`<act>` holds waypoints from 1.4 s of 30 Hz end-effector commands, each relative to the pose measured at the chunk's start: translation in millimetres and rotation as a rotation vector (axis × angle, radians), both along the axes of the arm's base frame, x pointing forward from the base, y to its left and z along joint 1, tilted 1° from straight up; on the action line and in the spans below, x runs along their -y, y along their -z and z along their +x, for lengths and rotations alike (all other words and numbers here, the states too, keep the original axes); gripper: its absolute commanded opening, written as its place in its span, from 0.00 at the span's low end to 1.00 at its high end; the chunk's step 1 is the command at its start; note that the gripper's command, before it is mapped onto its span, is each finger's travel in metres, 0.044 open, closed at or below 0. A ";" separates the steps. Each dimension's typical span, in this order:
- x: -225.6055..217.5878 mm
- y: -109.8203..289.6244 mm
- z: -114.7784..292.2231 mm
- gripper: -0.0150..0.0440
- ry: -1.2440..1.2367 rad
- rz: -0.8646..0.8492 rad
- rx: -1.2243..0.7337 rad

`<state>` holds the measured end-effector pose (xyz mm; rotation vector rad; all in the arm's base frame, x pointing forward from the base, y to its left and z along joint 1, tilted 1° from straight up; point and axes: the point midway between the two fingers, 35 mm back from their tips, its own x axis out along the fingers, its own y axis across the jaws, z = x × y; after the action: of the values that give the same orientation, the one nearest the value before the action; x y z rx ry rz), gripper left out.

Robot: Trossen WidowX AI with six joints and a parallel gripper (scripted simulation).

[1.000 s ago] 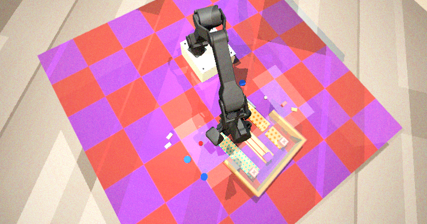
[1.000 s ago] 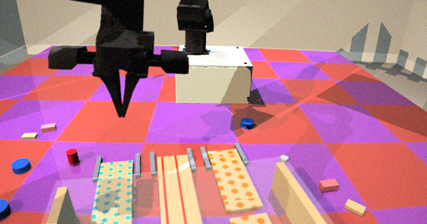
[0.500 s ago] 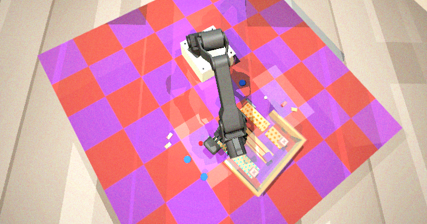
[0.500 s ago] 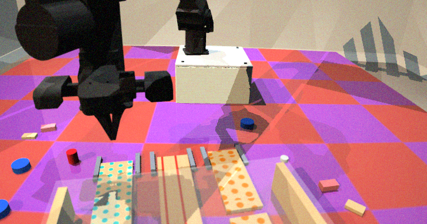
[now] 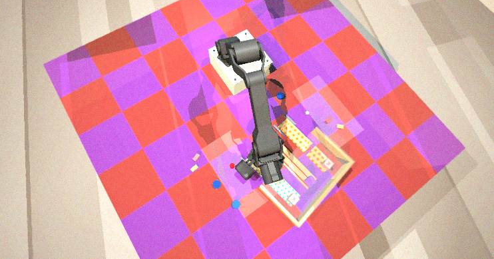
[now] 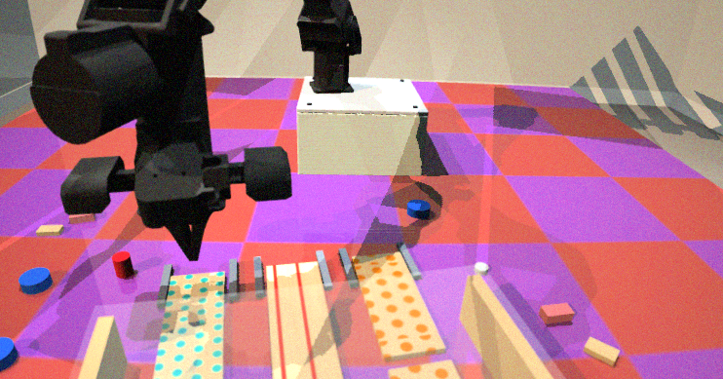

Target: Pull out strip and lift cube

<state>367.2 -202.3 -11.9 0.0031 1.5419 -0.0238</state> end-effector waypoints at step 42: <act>4.2 41.4 -1.6 0.25 -0.003 -0.001 -0.003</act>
<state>365.6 -205.8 -52.9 0.0041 1.5449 -0.0228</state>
